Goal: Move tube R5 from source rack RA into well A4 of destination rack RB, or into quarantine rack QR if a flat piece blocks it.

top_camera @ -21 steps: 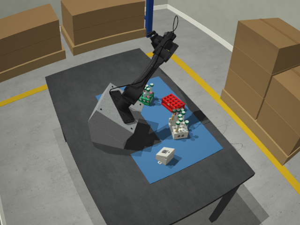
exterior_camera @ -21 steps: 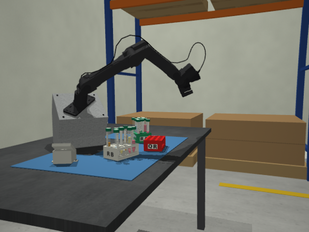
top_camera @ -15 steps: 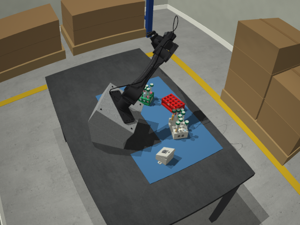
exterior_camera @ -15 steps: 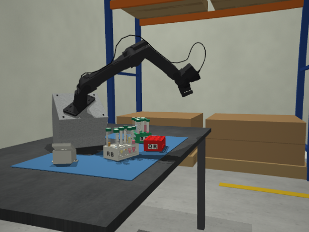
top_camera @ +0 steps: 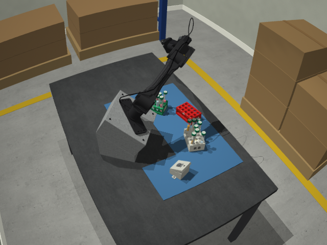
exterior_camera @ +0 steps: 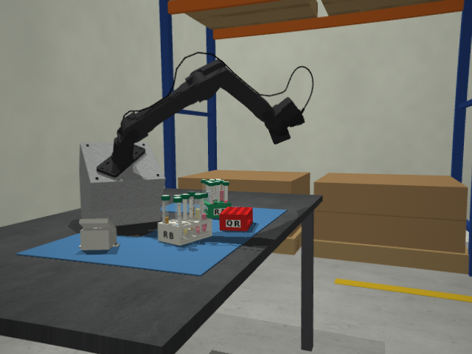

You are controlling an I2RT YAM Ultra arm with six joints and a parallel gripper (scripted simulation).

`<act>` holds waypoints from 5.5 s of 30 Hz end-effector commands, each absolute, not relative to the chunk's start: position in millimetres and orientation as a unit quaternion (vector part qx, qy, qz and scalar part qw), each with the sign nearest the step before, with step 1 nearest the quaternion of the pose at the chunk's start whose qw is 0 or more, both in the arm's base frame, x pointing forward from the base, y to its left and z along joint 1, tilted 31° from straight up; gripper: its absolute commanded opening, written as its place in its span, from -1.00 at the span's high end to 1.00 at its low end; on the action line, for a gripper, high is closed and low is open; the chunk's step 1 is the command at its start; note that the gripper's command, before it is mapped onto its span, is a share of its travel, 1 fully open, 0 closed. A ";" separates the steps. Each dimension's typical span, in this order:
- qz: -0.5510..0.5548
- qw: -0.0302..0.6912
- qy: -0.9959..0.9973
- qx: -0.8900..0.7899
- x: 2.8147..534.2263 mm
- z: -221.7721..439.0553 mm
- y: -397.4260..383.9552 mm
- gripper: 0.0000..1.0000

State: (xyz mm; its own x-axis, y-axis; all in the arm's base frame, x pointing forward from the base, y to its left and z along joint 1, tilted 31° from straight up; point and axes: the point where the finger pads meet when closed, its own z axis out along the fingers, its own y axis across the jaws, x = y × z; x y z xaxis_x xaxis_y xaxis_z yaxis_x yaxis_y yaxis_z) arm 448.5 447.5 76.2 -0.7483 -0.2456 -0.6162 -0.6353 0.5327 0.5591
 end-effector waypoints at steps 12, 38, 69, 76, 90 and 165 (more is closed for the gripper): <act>0.348 0.252 0.874 -0.227 444.0 98.9 417.5 0.40; 0.202 0.250 0.936 -0.146 435.3 91.5 296.8 0.40; 0.002 0.220 0.973 -0.067 379.1 85.8 179.2 0.40; -0.020 0.233 0.971 -0.055 373.6 101.2 156.8 0.40; -0.103 0.199 0.974 -0.033 329.0 93.3 99.0 0.40; -0.194 0.199 0.960 -0.018 290.4 94.6 29.3 0.40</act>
